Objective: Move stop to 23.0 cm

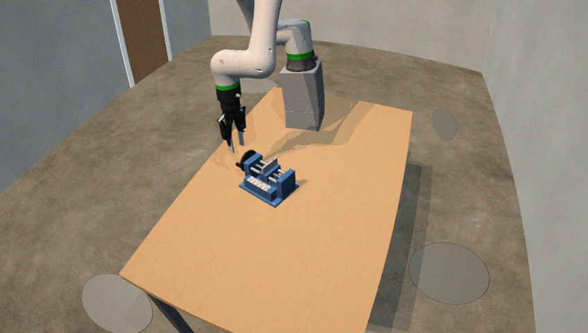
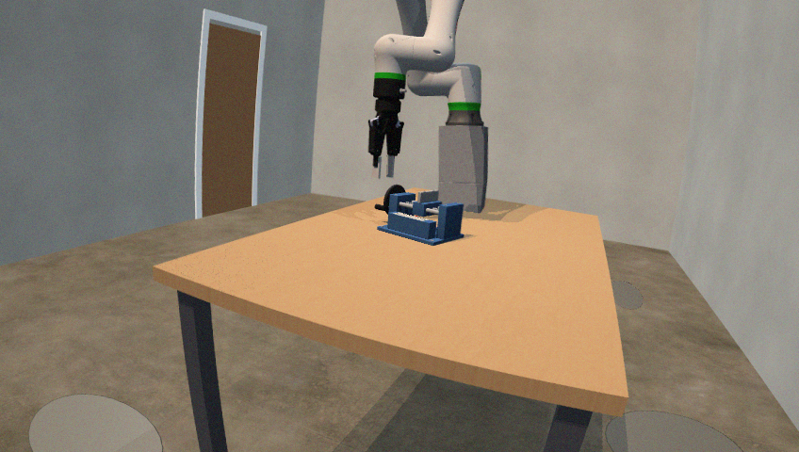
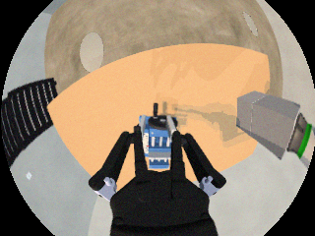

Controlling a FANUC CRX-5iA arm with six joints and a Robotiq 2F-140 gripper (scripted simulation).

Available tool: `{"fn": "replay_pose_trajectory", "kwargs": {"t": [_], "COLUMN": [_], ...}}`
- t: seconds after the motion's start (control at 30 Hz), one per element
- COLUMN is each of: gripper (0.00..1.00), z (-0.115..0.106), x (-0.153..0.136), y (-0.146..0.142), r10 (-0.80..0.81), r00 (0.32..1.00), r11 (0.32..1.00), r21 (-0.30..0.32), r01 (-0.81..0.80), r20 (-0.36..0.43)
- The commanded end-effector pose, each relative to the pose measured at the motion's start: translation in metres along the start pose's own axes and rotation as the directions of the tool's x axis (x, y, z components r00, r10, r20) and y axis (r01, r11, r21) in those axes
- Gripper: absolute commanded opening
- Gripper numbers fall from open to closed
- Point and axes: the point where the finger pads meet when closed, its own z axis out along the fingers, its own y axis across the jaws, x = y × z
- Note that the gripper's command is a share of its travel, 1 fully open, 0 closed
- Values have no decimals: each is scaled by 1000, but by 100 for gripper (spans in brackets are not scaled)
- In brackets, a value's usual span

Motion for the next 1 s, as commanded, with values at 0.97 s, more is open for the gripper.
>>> {"fn": "replay_pose_trajectory", "kwargs": {"t": [0.97], "gripper": [33], "z": [-15], "x": [-115], "y": [-51], "r10": [0], "r00": [1000], "r11": [1000], "r21": [0], "r01": [0], "r20": [0]}}
